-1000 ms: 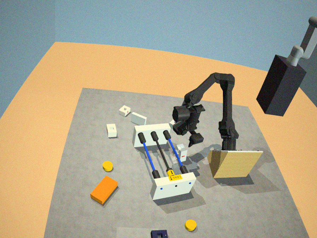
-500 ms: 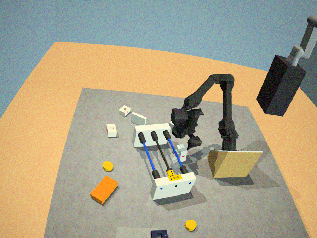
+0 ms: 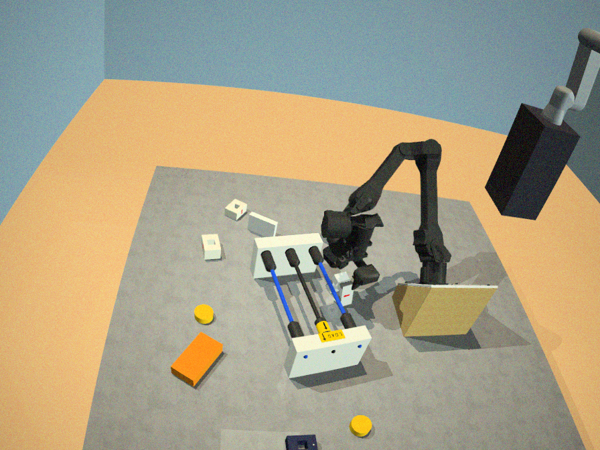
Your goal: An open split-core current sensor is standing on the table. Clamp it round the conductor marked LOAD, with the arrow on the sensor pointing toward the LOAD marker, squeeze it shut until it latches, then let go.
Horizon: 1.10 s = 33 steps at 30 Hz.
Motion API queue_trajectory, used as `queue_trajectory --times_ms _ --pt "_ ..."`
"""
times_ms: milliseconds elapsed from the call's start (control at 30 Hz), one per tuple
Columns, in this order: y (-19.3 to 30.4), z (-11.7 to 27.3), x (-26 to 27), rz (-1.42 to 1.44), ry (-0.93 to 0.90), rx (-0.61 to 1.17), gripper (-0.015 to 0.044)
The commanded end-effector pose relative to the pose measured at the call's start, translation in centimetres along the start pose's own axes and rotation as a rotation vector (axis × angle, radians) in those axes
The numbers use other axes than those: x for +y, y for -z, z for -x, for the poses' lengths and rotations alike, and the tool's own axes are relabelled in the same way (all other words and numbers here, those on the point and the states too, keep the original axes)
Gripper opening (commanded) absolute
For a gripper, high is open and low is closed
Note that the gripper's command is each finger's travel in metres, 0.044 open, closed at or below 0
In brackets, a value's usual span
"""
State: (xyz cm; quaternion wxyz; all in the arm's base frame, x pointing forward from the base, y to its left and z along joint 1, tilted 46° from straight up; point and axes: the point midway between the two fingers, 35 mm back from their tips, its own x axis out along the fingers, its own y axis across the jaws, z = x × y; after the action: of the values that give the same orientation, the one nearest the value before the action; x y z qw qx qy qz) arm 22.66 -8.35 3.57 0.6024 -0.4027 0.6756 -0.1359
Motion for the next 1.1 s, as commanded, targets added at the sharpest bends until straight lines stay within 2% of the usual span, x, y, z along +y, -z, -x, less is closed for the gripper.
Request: queue_trajectory --times_ms 0,100,233,767,1067 --pt "0.1 -0.6 0.0 0.006 0.004 0.004 0.044" --pt "0.2 -0.9 0.0 0.006 0.005 0.005 0.044" --pt "0.1 -0.6 0.0 0.0 0.002 0.001 0.0335" --pt "0.1 -0.6 0.0 0.0 0.002 0.001 0.0228" --pt "-0.7 2.6 0.1 0.003 -0.012 -0.006 0.0"
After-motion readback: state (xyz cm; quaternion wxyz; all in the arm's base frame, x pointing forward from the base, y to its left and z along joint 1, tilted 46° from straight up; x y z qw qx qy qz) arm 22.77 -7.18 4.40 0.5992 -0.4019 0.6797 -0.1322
